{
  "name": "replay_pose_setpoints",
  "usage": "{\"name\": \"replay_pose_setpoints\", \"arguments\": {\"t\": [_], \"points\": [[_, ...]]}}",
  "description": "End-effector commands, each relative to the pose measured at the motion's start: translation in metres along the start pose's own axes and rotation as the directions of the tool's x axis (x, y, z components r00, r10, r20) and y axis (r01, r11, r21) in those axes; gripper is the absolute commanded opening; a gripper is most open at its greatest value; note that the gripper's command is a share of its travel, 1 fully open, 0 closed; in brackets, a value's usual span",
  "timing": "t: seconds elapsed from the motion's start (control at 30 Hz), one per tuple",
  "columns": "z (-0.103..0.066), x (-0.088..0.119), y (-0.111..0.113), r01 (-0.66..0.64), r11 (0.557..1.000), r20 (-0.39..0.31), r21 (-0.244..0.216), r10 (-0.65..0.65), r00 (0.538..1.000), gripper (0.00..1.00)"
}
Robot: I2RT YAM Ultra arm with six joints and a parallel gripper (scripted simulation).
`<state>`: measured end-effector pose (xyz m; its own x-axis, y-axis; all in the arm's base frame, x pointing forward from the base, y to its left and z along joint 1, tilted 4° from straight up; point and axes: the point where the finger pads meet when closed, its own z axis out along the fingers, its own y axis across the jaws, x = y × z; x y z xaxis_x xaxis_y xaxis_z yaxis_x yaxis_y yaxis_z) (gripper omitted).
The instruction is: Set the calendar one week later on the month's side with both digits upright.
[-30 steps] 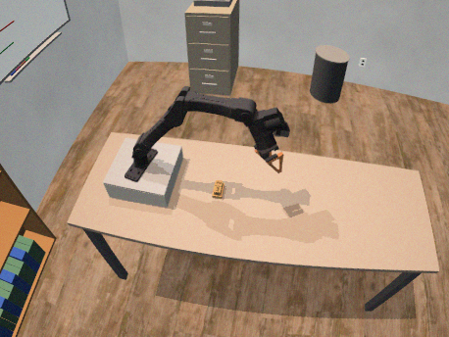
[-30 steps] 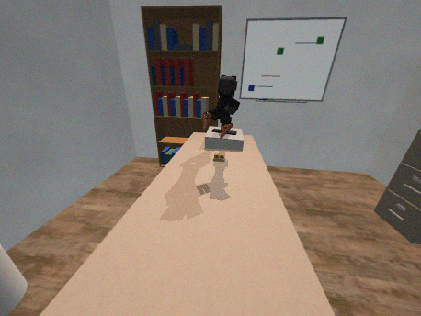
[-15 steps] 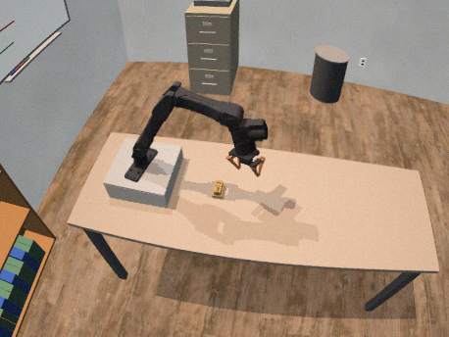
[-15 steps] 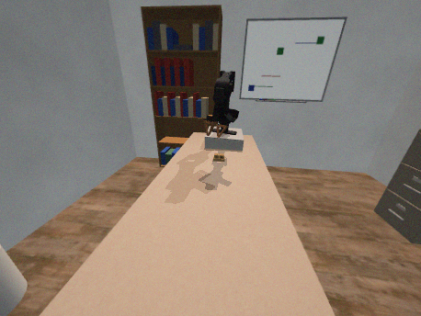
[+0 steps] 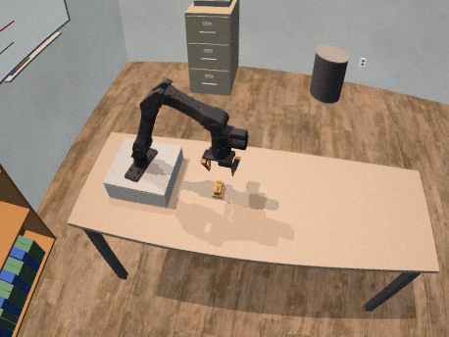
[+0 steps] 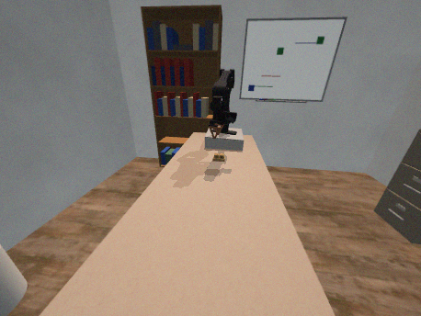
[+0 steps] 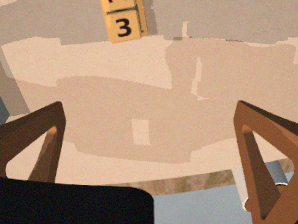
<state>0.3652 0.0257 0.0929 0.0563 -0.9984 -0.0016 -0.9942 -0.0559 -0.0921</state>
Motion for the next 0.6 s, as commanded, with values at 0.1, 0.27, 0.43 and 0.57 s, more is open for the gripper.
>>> {"name": "replay_pose_setpoints", "arguments": {"t": [0.1, 0.27, 0.43, 0.57], "points": [[-0.002, -0.0055, 0.016, 0.144, 0.989, 0.046, -0.019, -0.143, 0.989, 1.0], [-0.0018, -0.0055, 0.0167, 0.146, 0.989, 0.047, -0.02, -0.145, 0.988, 1.0], [-0.0018, -0.0055, 0.0167, 0.146, 0.989, 0.047, -0.02, -0.145, 0.988, 1.0], [-0.0018, -0.0055, 0.0167, 0.146, 0.989, 0.047, -0.02, -0.145, 0.988, 1.0]]}}
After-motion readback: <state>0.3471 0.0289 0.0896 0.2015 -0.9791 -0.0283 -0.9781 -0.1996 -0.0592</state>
